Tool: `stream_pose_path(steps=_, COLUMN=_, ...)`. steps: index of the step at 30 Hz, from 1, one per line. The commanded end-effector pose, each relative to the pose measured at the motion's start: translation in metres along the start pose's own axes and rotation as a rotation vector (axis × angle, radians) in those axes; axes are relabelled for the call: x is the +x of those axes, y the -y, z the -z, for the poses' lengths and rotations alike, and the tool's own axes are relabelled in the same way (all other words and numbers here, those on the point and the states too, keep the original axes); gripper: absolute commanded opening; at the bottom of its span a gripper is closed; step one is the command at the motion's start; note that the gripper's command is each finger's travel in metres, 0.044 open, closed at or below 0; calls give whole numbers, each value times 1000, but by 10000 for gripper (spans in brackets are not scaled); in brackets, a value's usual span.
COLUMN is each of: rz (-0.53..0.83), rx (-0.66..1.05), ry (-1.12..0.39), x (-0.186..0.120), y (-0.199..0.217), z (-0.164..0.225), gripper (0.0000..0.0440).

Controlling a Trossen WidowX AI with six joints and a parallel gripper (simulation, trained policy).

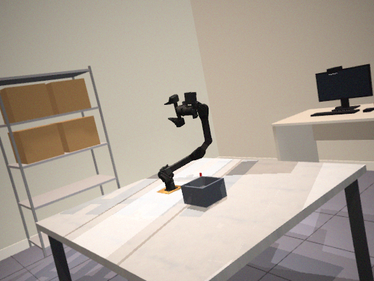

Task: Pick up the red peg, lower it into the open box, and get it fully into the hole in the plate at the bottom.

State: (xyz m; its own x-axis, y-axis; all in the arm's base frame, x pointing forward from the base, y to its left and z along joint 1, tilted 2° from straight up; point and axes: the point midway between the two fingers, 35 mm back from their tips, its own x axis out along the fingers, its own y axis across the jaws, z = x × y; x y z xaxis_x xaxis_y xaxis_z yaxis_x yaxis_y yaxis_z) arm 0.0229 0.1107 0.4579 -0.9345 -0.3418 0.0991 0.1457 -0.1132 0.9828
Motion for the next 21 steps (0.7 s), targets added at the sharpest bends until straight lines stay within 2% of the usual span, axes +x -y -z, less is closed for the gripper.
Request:
stream_pose_path(steps=1, rz=63, rx=-5, ry=-111, x=18, y=14, z=6, gripper=433)
stream_pose_path(steps=12, rz=166, rx=-28, ry=-442, x=67, y=39, z=32, gripper=440)
stream_pose_path(steps=21, rz=233, rx=-87, ry=-707, x=95, y=56, z=68, gripper=440)
